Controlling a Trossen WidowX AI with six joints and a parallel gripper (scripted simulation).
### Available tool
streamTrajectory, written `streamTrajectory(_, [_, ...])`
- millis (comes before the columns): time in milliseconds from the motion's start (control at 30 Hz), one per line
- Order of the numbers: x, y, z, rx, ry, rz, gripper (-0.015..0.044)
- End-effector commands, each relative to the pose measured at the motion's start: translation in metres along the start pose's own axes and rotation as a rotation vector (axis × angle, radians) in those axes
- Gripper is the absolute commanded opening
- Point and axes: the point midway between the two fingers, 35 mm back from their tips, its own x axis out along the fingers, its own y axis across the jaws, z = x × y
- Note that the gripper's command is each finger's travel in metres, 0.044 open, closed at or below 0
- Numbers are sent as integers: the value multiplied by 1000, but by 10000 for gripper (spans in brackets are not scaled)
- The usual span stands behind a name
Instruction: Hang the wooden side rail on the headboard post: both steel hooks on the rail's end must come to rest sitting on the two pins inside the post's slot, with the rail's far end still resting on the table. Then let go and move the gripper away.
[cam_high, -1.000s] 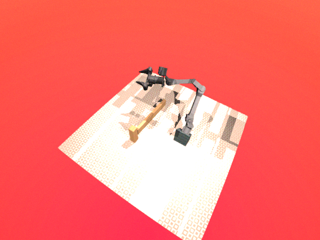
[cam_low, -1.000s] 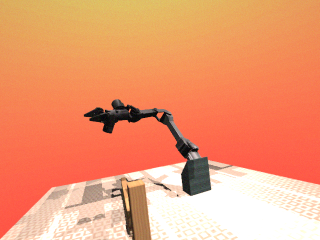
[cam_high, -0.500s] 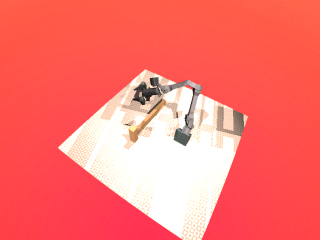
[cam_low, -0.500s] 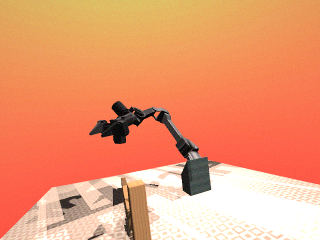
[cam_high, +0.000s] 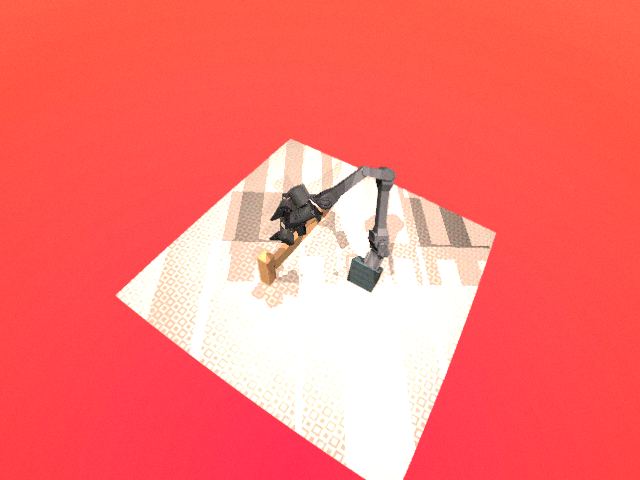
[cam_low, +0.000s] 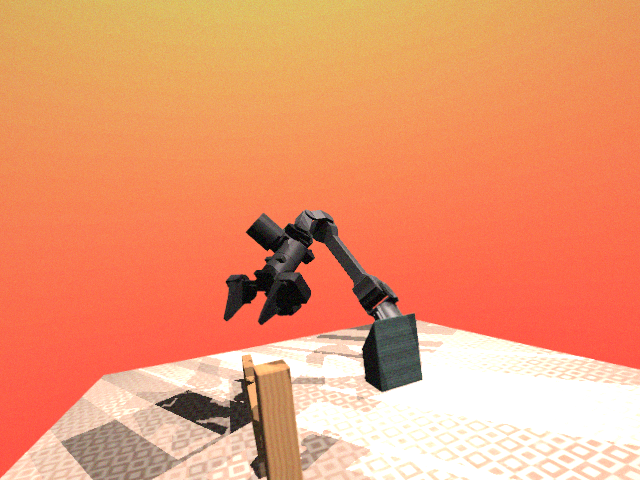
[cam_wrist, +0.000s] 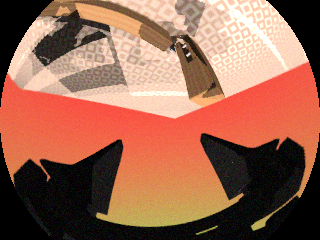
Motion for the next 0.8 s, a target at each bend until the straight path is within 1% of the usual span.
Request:
streamTrajectory(0, [4,-23,23,6,-77,3,440])
streamTrajectory(200, [7,-58,67,0,-204,23,440])
streamTrajectory(400, [4,-79,106,27,-300,78,440])
streamTrajectory(767, [4,-82,111,31,-311,88,440])
